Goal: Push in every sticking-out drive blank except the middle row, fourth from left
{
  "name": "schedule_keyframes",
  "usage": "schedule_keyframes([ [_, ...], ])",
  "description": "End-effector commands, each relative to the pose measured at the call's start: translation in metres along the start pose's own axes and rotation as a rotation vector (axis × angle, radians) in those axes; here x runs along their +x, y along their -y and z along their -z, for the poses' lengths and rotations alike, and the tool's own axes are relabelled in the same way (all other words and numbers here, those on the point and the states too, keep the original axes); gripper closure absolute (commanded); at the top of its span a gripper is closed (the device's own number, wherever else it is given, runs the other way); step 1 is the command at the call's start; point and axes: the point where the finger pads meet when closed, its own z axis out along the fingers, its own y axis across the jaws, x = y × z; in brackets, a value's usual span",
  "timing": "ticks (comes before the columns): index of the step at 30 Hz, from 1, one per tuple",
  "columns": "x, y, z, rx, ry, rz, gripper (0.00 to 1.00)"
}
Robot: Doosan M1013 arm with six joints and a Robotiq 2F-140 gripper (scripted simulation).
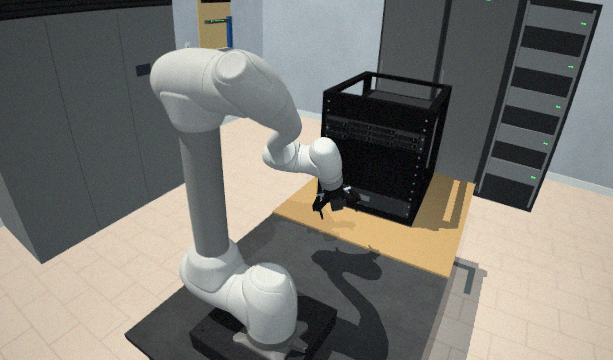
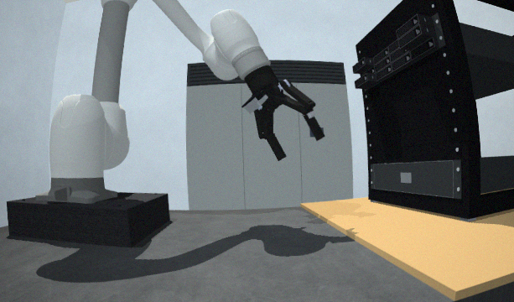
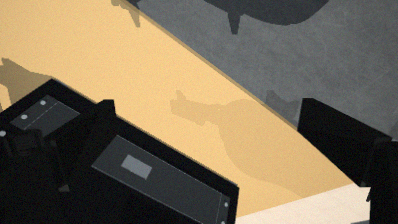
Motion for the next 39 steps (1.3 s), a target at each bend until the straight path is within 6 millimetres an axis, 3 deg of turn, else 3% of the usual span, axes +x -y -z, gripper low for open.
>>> schedule_keyframes([
  [1,-0.007,0.004,0.000,0.009,0.040,0.031,0.00],
  [16,-0.081,0.053,0.040,0.286,0.340,0.378,0.00],
  [18,-0.081,0.053,0.040,0.286,0.340,0.378,0.00],
  [29,-0.116,0.081,0.090,0.527,0.471,0.583,0.00],
  [39,-0.131,0.096,0.127,0.690,0.523,0.694,0.00],
])
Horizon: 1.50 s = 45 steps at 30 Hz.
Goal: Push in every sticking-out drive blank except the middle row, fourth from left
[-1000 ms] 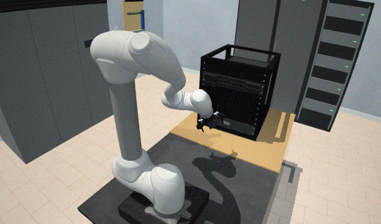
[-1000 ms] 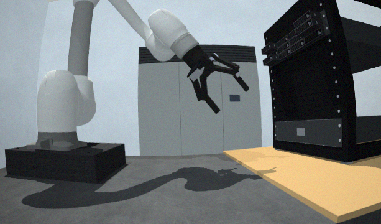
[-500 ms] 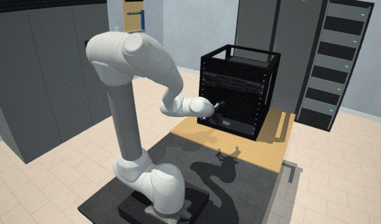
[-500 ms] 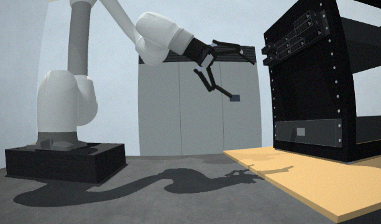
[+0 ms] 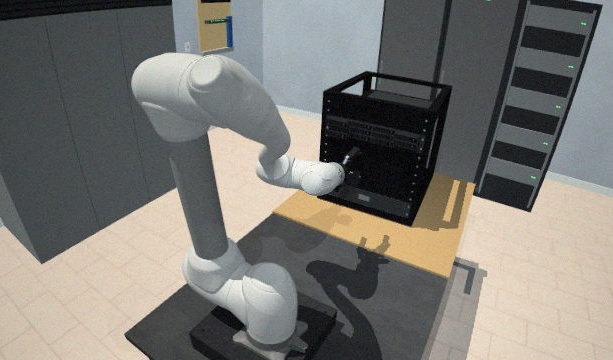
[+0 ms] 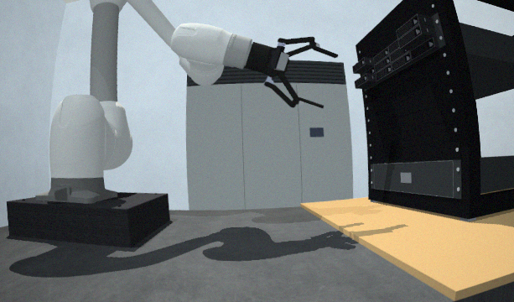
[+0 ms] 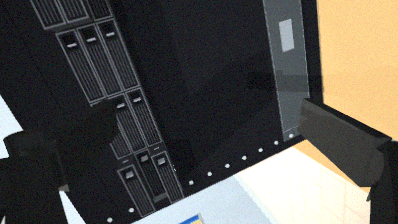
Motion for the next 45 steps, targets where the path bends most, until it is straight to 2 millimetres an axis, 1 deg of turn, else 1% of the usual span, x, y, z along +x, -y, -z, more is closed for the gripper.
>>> schedule_keyframes([
  [1,-0.005,0.016,0.005,0.066,0.001,0.054,0.00],
  [11,-0.012,0.051,0.023,0.198,0.016,0.175,0.00],
  [13,-0.012,0.051,0.023,0.198,0.016,0.175,0.00],
  [22,-0.015,0.069,0.034,0.270,0.017,0.241,0.00],
  [28,-0.016,0.076,0.039,0.296,0.016,0.263,0.00],
  [45,-0.017,0.079,0.041,0.309,0.016,0.275,0.00],
])
